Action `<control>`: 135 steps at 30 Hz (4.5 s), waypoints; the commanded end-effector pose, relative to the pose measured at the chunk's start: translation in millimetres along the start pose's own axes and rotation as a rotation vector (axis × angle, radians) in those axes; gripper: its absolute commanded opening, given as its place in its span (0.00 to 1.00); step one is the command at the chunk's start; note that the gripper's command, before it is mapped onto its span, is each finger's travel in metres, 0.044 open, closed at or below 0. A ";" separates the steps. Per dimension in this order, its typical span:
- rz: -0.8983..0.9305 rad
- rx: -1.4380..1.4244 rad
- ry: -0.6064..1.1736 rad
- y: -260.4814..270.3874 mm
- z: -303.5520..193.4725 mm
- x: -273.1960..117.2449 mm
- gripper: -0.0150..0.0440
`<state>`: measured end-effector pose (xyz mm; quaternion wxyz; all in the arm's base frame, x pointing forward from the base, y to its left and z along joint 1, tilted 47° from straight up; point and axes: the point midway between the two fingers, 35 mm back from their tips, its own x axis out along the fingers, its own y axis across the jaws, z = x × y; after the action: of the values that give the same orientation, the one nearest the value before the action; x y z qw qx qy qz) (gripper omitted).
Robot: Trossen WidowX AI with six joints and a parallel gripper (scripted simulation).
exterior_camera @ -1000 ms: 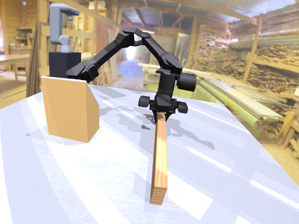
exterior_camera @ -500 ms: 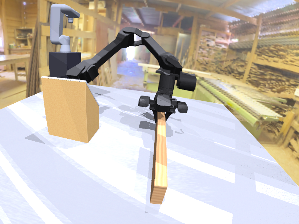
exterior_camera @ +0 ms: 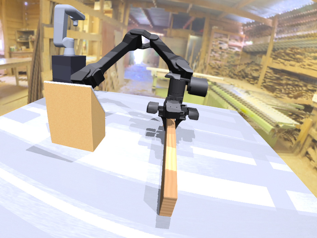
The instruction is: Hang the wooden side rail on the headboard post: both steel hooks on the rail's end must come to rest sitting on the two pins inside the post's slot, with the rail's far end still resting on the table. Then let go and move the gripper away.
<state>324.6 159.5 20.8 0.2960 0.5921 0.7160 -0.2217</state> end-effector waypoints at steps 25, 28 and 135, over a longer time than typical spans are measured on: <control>0.006 0.003 0.000 3.2 -2.9 -2.8 0.25; 0.006 0.003 0.000 2.9 -3.3 -2.9 0.25; 0.006 0.003 0.001 1.8 -15.2 -2.5 0.25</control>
<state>322.9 169.5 31.9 0.2960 0.5916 0.7165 -0.2216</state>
